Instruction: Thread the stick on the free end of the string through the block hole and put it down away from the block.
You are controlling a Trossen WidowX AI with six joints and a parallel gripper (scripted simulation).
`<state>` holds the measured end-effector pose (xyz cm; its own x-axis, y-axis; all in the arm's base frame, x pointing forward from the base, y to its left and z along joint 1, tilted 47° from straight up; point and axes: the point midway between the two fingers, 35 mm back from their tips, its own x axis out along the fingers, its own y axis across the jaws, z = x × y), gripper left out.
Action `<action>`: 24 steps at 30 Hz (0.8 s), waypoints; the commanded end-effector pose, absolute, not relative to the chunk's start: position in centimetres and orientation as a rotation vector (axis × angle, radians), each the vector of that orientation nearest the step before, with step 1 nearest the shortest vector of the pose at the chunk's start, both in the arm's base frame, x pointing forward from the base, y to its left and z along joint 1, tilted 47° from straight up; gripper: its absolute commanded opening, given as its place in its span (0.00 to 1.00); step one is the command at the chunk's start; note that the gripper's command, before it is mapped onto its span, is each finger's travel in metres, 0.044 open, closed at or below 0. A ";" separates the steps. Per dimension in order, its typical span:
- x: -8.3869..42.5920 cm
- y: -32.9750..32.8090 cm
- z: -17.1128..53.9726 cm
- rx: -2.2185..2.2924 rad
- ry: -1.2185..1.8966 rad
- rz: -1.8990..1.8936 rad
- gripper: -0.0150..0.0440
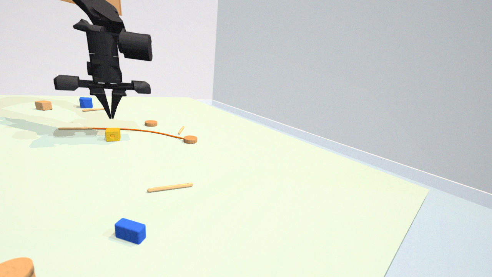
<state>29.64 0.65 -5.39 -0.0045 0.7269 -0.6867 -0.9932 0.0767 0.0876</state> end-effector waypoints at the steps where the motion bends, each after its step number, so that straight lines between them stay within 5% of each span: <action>1: 29.6 0.6 -5.4 -0.501 0.676 1.447 0.34; 8: 29.6 0.6 -5.4 -0.501 0.676 1.447 0.65; 10: 29.6 0.6 -5.4 -0.501 0.676 1.447 0.66; 19: 29.6 0.6 -5.4 -0.501 0.676 1.447 0.26; 24: 29.6 0.6 -5.4 -0.501 0.676 1.447 0.25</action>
<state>29.64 0.65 -5.39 -0.0045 0.7269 -0.6867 -0.9932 0.0767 0.0877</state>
